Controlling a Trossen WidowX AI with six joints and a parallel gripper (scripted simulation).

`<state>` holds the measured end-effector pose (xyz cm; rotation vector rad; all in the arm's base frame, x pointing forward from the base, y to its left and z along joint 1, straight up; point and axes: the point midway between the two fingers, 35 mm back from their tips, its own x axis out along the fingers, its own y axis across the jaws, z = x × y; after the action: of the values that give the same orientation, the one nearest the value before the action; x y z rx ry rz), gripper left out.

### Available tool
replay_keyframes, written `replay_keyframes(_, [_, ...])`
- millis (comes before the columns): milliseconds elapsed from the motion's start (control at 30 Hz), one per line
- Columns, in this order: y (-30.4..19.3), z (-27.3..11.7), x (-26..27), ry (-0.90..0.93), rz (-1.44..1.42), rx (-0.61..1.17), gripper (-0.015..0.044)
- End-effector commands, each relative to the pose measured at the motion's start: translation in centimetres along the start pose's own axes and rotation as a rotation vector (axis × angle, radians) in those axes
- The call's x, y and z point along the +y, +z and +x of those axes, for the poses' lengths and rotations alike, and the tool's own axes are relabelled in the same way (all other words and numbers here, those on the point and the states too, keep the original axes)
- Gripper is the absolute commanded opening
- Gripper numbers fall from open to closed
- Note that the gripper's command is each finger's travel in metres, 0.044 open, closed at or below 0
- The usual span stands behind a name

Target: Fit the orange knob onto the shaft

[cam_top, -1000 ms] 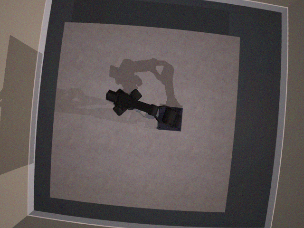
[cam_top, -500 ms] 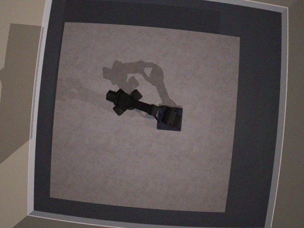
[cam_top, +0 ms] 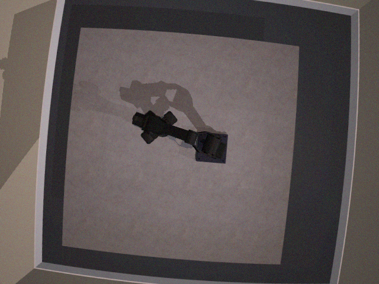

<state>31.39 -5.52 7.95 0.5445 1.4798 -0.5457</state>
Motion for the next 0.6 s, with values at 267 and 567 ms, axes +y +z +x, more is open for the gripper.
replay_keyframes(267, [0.01, -0.48, 0.03, -0.001, 0.029, -0.003, 0.0])
replay_keyframes(567, [0.05, -0.27, 0.03, 0.0, 0.213, -0.003, 0.0])
